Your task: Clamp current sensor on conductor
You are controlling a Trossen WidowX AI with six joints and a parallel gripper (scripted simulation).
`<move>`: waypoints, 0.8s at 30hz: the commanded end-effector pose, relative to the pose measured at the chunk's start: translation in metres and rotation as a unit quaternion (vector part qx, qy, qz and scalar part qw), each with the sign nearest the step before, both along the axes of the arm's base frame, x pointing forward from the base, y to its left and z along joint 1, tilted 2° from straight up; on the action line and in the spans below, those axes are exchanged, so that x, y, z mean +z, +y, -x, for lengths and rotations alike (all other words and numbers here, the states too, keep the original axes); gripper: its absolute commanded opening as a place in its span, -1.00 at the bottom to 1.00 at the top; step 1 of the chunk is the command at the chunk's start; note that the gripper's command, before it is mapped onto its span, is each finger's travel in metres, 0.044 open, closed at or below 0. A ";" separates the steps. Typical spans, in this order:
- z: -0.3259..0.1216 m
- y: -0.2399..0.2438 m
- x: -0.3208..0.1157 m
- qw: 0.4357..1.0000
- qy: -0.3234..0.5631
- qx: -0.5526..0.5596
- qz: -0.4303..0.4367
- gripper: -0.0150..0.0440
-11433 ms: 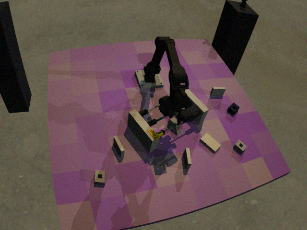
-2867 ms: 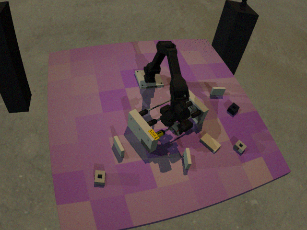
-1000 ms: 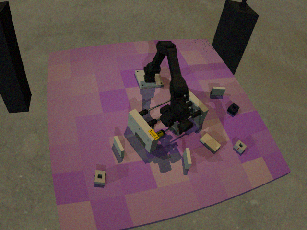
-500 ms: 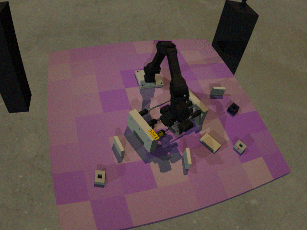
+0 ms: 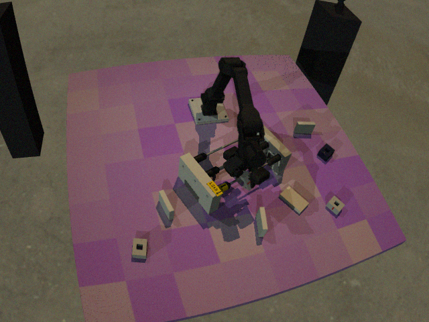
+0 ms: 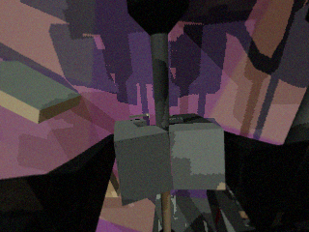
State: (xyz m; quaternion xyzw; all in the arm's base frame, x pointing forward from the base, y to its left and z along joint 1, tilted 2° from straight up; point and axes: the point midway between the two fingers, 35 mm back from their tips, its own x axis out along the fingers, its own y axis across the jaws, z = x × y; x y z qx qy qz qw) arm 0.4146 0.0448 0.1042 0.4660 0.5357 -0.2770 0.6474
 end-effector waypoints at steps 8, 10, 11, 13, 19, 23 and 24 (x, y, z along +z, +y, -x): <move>-0.003 -0.008 0.007 1.000 -0.015 -0.007 0.007 -0.49; -0.003 -0.008 0.007 1.000 -0.015 -0.007 0.007 -0.49; -0.003 -0.008 0.007 1.000 -0.015 -0.007 0.007 -0.49; -0.003 -0.008 0.007 1.000 -0.015 -0.007 0.007 -0.49; 0.000 0.000 0.000 1.000 0.000 0.000 0.000 -0.49; 0.000 0.000 0.000 1.000 0.000 0.000 0.000 -0.49; 0.000 0.000 0.000 1.000 0.000 0.000 0.000 -0.49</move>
